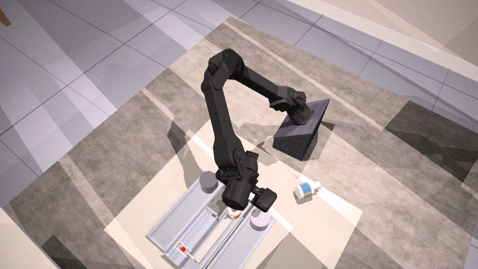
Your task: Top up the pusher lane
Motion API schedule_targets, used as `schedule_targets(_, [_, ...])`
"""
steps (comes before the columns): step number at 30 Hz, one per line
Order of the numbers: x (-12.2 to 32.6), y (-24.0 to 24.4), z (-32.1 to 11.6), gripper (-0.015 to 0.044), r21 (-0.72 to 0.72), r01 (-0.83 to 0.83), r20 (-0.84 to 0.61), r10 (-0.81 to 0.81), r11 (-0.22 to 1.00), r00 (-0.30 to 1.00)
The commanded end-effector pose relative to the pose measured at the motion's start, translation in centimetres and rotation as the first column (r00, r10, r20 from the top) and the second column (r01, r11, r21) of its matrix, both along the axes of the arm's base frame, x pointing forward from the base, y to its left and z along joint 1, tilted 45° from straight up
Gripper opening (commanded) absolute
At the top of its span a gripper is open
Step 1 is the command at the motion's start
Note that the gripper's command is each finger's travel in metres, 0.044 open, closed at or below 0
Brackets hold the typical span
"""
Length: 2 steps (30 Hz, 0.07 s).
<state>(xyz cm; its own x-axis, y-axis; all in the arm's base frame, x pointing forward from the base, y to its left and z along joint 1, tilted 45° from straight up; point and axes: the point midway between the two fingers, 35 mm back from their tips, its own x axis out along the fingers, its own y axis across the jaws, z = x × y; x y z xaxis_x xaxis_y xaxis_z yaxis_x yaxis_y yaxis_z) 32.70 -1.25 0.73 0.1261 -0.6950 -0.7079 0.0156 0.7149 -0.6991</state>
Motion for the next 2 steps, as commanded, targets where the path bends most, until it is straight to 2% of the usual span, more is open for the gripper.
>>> schedule_targets(1, [-1.45, 0.05, 0.0, 0.0295, 0.006, 0.001, 0.005, -0.001, 1.0, 1.0])
schedule_targets(2, [-1.79, 0.03, -0.04, 0.0295, 0.006, 0.001, 0.005, -0.001, 1.0, 1.0])
